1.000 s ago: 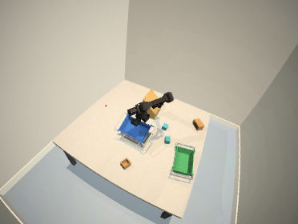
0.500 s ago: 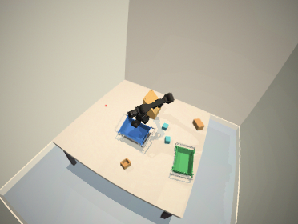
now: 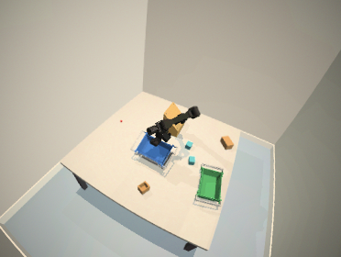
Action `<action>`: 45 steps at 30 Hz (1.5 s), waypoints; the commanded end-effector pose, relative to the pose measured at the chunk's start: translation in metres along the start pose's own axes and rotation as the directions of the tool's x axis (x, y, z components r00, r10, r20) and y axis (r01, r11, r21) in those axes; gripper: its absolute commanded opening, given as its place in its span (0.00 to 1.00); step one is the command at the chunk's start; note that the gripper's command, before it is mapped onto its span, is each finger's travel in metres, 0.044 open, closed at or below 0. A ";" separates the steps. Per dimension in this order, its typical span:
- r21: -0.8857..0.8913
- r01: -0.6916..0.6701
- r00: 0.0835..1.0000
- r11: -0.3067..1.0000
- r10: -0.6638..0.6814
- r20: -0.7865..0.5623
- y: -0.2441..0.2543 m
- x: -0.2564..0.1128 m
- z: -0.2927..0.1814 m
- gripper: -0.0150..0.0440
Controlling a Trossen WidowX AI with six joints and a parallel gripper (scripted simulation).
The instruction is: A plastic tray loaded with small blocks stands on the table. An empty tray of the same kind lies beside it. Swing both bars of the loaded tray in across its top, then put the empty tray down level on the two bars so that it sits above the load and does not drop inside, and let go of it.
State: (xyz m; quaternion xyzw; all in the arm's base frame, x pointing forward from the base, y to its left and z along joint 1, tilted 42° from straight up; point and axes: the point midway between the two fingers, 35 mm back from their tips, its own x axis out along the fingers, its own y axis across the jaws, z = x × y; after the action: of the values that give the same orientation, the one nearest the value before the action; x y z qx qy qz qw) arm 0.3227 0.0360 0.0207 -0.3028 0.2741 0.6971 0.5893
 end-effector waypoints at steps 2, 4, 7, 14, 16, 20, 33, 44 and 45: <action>-0.005 0.005 1.000 1.000 -0.005 -0.003 0.004 0.004 0.002 0.25; -0.005 0.005 1.000 1.000 -0.005 -0.003 0.005 0.005 0.002 0.25; -0.004 0.005 1.000 1.000 -0.005 -0.003 0.006 0.007 0.002 0.25; -0.004 0.005 1.000 1.000 -0.005 -0.003 0.010 0.013 0.002 0.25; -0.004 0.005 1.000 1.000 -0.005 -0.003 0.010 0.014 0.002 0.25; -0.004 0.005 1.000 1.000 -0.005 -0.002 0.012 0.017 0.002 0.25; -0.004 0.005 1.000 1.000 -0.005 -0.002 0.014 0.022 0.002 0.25; -0.004 0.005 1.000 1.000 -0.005 -0.002 0.017 0.028 0.002 0.25; -0.004 0.005 1.000 1.000 -0.005 -0.002 0.017 0.028 0.002 0.25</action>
State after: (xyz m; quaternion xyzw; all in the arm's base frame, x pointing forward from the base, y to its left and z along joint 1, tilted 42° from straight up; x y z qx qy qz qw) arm 0.3055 0.0486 0.0030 -0.3048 0.2710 0.6914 0.5964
